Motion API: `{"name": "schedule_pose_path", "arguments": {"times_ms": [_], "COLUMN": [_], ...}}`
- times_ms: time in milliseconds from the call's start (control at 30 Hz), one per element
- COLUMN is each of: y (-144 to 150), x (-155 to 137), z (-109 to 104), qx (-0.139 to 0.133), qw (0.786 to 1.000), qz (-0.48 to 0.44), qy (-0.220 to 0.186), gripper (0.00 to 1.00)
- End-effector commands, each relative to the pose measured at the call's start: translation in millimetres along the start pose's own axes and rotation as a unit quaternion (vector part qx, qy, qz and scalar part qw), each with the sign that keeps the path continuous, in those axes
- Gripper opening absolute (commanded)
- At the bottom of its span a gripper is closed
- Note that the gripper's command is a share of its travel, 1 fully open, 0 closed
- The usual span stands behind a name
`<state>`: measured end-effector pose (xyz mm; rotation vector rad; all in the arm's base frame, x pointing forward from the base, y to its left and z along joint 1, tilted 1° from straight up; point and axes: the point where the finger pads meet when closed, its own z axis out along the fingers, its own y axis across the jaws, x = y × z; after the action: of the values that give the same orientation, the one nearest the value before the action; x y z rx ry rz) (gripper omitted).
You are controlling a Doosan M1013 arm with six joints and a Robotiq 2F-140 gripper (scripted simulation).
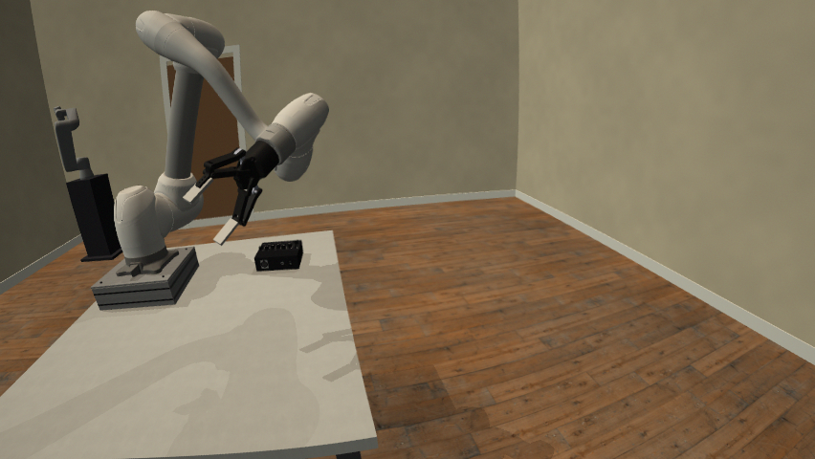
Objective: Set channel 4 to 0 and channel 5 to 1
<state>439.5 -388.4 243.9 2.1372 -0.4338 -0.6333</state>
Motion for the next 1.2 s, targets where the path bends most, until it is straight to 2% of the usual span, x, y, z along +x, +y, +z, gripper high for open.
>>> {"name": "schedule_pose_path", "arguments": {"times_ms": [0,600,667,700,767,800,867,900,933,1000,1033,1133,1167], "y": [0,-6,-37,-66,-66,-101,-102,-135,-144,-144,-180,-189,-220], "x": [0,-1,-4,-9,-9,-16,-17,-26,-28,-28,-40,-43,-57], "z": [0,-3,-18,-33,-33,-51,-52,-71,-76,-76,-99,-104,-125], "qx": [0.0,0.005,0.036,0.063,0.063,0.097,0.097,0.137,0.137,0.137,0.18,0.18,0.224], "qw": [1.0,1.0,0.999,0.997,0.997,0.992,0.992,0.983,0.983,0.983,0.971,0.971,0.955], "qz": [0.0,-0.003,-0.02,-0.036,-0.036,-0.055,-0.055,-0.077,-0.077,-0.077,-0.101,-0.101,-0.124], "qy": [0.0,0.004,0.024,0.042,0.042,0.064,0.064,0.091,0.091,0.091,0.119,0.119,0.148], "gripper": [1.0,1.0,1.0,1.0,1.0,1.0,1.0,1.0,1.0,1.0,1.0,1.0,1.0]}}
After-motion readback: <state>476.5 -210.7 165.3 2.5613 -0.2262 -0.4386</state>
